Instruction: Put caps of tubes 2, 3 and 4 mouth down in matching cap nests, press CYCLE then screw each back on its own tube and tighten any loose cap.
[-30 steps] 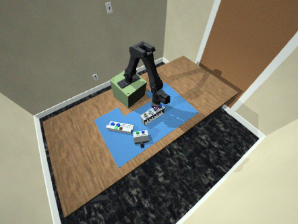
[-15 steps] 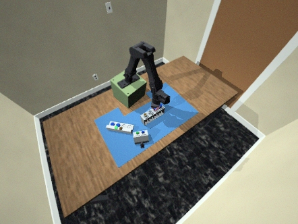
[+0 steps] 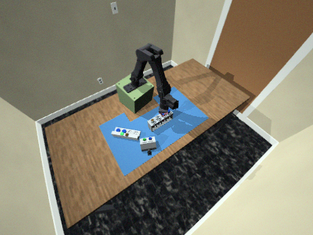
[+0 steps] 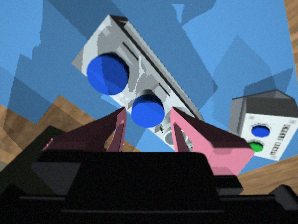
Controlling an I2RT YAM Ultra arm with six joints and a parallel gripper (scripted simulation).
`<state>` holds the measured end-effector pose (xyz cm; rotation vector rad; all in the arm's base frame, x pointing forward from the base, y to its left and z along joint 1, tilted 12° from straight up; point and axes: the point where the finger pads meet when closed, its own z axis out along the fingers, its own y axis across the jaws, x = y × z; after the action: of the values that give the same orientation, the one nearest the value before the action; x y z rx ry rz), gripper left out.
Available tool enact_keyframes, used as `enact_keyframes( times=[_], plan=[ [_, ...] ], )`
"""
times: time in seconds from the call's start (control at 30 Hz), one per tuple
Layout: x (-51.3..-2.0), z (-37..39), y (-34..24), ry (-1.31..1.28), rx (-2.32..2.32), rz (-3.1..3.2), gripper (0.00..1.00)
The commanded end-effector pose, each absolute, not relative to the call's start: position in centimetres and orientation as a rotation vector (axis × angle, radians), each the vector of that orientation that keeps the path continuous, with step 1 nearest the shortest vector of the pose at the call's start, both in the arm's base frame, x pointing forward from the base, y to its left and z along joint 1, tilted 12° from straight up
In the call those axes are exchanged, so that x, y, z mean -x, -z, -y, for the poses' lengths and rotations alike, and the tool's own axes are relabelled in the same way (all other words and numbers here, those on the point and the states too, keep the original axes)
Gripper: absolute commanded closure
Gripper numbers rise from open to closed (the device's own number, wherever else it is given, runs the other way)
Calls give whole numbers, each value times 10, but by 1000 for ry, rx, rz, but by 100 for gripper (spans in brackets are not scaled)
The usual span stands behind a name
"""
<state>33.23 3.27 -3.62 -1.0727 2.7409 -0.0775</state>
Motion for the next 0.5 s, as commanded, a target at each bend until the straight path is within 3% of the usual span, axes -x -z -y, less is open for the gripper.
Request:
enact_keyframes(
  times=[0.0,0.23,0.47],
  plan=[
    [-337,-33,33,84,1066,-2724,51],
    [-337,-33,36,42,701,-2835,51],
    [-338,-33,39,42,701,-2835,51]
  ],
)
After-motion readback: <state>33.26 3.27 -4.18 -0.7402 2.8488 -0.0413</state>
